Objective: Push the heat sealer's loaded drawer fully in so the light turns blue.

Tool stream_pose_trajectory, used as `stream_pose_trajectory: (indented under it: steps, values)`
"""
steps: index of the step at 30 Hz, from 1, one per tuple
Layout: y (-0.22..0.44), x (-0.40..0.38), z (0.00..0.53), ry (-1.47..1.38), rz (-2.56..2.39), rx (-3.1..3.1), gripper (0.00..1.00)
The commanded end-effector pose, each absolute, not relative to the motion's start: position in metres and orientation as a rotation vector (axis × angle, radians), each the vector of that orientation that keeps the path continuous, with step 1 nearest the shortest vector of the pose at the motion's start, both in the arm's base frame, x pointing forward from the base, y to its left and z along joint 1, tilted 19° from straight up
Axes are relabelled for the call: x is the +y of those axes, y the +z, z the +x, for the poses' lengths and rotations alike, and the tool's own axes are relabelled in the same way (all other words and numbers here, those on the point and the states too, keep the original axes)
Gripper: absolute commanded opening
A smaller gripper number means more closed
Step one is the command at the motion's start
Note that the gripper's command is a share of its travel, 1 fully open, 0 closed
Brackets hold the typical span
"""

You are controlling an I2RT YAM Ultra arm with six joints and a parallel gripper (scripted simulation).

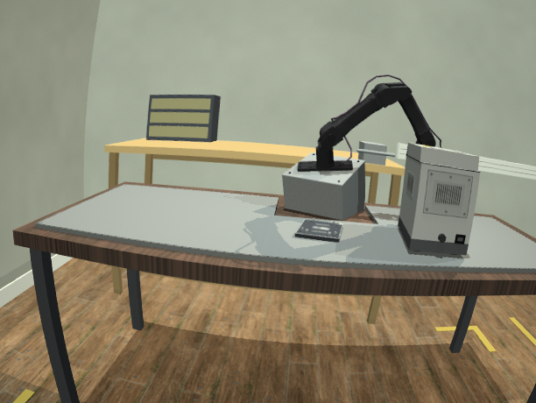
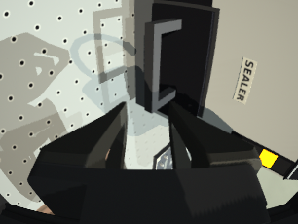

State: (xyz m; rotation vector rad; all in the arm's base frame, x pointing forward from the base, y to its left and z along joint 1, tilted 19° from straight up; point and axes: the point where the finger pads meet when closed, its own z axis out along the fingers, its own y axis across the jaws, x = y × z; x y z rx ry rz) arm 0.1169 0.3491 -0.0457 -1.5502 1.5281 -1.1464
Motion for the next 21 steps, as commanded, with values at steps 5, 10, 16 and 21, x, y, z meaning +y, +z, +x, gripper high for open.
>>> stream_pose_trajectory:
  steps: [5, 10, 16, 21]
  values:
    - [-0.0313, 0.3606, 0.1026, -1.112, -1.522, 1.521, 0.3]
    - [-0.031, 0.3608, 0.1026, -1.111, -1.522, 1.522, 0.3]
    - [-0.0313, 0.3607, 0.1026, -1.112, -1.522, 1.522, 0.3]
    - [-0.0316, 0.3611, 0.1025, -1.108, -1.52, 1.523, 0.3]
